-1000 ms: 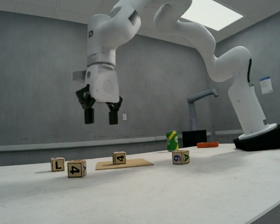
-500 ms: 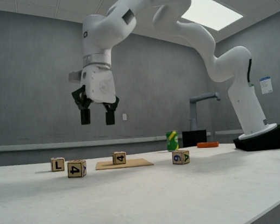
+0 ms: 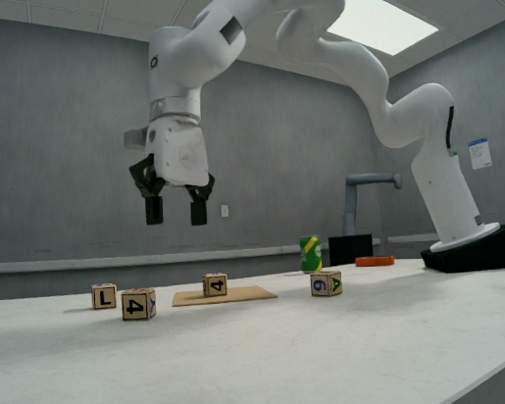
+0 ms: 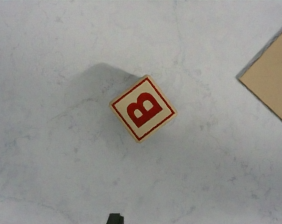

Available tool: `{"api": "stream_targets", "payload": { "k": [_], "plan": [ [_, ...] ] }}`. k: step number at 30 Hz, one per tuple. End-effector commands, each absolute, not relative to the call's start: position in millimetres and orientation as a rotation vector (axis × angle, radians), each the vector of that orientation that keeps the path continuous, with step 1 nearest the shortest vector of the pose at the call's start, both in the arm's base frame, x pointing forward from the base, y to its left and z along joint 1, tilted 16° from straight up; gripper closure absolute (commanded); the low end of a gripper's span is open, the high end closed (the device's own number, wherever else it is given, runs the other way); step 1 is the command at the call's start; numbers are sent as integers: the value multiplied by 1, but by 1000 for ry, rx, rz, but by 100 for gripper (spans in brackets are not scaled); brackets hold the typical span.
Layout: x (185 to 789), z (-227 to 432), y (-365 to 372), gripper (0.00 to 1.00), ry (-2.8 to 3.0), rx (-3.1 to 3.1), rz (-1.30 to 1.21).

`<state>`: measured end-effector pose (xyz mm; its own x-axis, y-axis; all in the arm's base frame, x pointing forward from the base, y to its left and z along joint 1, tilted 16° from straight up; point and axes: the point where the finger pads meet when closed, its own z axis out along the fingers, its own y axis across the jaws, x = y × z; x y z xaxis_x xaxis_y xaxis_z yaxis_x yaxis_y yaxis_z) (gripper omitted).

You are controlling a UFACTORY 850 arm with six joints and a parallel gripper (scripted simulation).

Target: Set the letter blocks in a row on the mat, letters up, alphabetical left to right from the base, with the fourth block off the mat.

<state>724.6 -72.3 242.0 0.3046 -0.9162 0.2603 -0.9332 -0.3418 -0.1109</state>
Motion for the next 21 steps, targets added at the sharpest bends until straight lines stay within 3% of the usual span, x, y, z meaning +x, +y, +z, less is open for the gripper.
{"api": "stream_targets", "payload": {
  "k": [1,21],
  "plan": [
    [725,243,-72,0,-1766,2488,434],
    [722,244,-76,0,-1766,2488,434]
  ]
}}
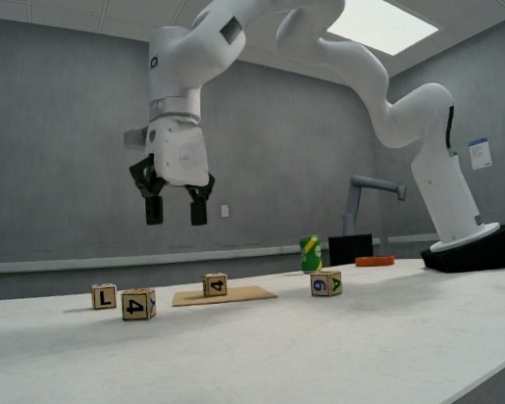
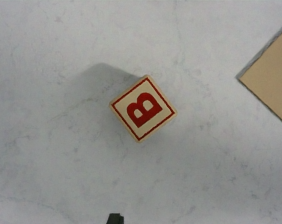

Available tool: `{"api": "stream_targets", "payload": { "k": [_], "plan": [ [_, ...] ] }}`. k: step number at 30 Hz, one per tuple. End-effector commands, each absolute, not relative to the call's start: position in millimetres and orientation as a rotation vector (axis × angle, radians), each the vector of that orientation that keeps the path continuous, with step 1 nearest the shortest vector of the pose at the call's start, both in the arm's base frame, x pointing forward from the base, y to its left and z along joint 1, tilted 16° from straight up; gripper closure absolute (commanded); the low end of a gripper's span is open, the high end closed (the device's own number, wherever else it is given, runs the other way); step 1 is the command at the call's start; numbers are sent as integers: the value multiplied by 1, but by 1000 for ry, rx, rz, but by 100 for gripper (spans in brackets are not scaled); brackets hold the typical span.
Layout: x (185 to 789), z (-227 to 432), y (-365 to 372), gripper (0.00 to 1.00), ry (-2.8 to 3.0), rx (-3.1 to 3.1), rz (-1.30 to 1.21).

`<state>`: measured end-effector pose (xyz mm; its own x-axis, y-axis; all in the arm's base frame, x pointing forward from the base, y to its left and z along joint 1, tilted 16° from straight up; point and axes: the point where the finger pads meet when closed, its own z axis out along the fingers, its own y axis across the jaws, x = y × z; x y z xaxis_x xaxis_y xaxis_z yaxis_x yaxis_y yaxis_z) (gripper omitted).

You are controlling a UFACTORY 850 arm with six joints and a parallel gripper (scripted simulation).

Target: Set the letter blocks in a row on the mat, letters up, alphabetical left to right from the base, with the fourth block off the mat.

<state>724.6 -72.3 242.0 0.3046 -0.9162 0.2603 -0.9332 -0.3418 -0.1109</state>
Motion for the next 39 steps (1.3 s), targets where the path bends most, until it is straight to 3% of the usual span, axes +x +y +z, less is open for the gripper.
{"api": "stream_targets", "payload": {
  "k": [1,20,39],
  "plan": [
    [714,244,-83,0,-1766,2487,435],
    [546,234,-175,0,-1765,2486,434],
    [530,231,-179,0,-1766,2487,434]
  ]
}}
